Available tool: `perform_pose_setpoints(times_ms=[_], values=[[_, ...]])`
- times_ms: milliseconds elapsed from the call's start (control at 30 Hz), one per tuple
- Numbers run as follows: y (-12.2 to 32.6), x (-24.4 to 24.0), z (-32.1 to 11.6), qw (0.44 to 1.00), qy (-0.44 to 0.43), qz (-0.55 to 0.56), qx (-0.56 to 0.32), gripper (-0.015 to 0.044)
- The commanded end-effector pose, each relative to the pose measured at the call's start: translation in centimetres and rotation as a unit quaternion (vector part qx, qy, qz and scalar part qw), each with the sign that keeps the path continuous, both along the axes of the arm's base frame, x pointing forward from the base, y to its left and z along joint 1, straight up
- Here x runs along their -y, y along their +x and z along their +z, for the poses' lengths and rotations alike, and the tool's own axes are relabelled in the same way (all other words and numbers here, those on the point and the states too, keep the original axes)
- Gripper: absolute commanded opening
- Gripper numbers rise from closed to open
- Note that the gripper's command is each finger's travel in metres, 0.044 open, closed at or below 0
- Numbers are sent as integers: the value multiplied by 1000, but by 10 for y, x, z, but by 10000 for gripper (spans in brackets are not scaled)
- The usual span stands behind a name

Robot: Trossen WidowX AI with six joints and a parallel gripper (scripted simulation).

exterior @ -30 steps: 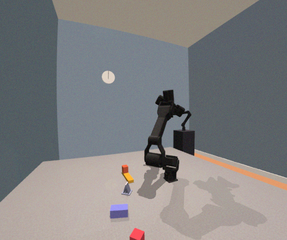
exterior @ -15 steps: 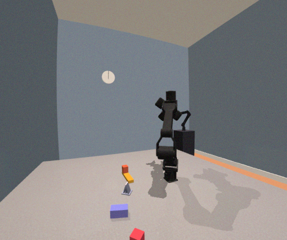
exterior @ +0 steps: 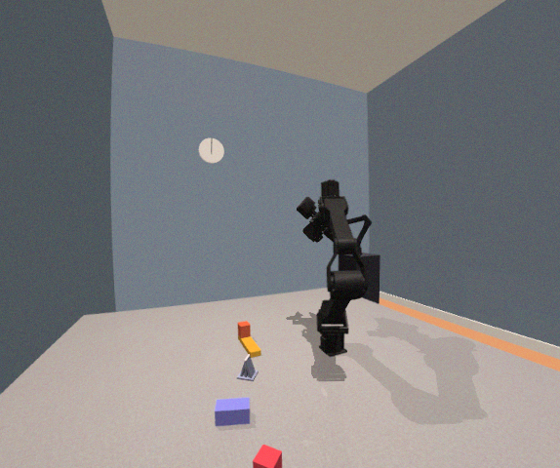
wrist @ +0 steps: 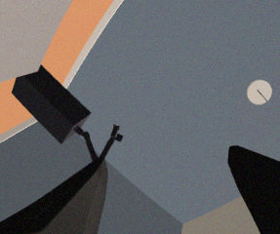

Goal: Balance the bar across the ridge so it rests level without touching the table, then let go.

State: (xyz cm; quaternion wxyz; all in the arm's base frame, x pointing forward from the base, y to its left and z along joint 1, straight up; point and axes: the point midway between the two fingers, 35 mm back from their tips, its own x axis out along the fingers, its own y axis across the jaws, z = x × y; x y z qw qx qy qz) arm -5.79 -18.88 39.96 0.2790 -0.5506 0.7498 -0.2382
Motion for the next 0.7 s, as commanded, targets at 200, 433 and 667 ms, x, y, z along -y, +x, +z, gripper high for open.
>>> perform_pose_setpoints(times_ms=[200, 433, 667], values=[[21, 25, -24, 995, 61, 62, 43, 315], [39, 39, -40, 987, 106, 102, 63, 315], [60, 50, -57, 975, 152, 141, 77, 315]])
